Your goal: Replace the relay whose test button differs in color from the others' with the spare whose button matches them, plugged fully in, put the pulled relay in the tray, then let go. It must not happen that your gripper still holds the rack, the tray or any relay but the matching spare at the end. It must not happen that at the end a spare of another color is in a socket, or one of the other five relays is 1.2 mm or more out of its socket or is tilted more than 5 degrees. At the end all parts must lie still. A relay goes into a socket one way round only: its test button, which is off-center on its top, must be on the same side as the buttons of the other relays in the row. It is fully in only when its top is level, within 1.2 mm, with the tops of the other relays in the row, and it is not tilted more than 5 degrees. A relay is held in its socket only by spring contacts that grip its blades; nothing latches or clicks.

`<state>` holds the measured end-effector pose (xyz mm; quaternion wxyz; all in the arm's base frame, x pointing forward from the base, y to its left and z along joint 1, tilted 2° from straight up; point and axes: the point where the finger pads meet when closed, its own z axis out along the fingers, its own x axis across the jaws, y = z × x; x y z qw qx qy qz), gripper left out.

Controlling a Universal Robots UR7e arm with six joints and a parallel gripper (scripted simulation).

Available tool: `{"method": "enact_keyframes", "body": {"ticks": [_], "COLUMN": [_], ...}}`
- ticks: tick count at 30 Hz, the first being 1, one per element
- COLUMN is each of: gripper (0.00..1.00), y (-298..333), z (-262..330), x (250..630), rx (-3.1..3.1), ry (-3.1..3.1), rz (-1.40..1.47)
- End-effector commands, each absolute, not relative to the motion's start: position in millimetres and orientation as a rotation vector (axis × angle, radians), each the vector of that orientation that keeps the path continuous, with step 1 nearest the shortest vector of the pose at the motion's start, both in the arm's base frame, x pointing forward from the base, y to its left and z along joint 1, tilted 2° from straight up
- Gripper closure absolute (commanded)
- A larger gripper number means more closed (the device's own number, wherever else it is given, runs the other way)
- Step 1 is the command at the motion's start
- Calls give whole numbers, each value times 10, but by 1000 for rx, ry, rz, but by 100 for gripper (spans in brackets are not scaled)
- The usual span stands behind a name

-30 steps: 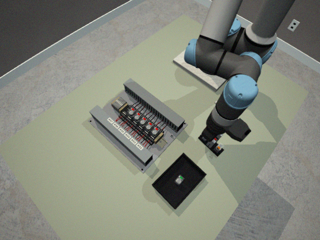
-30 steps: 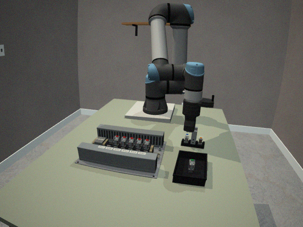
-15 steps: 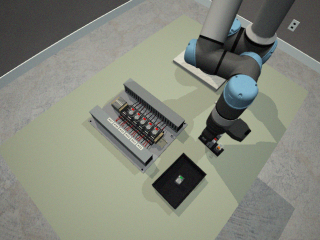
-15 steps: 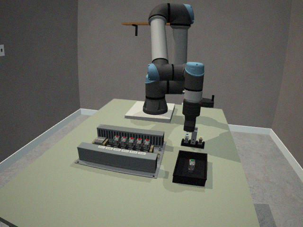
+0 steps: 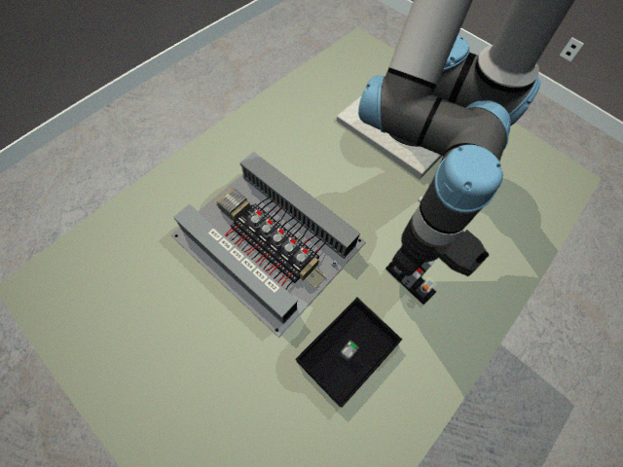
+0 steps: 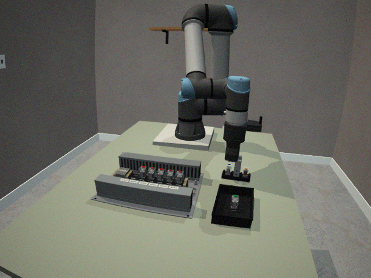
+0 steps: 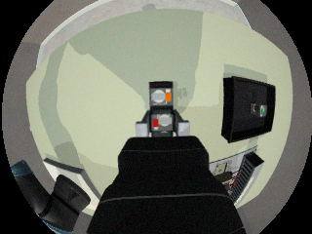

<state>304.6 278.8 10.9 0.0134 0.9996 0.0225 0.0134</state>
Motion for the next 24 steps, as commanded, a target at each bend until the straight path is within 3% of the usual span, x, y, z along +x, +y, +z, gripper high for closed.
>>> {"method": "enact_keyframes", "body": {"ticks": [1,24], "gripper": [100,100], "y": [2790,2799], "z": [112,470], "x": [3050,3041], "rx": [3114,3114], "ry": [70,70], "rz": [44,44]}}
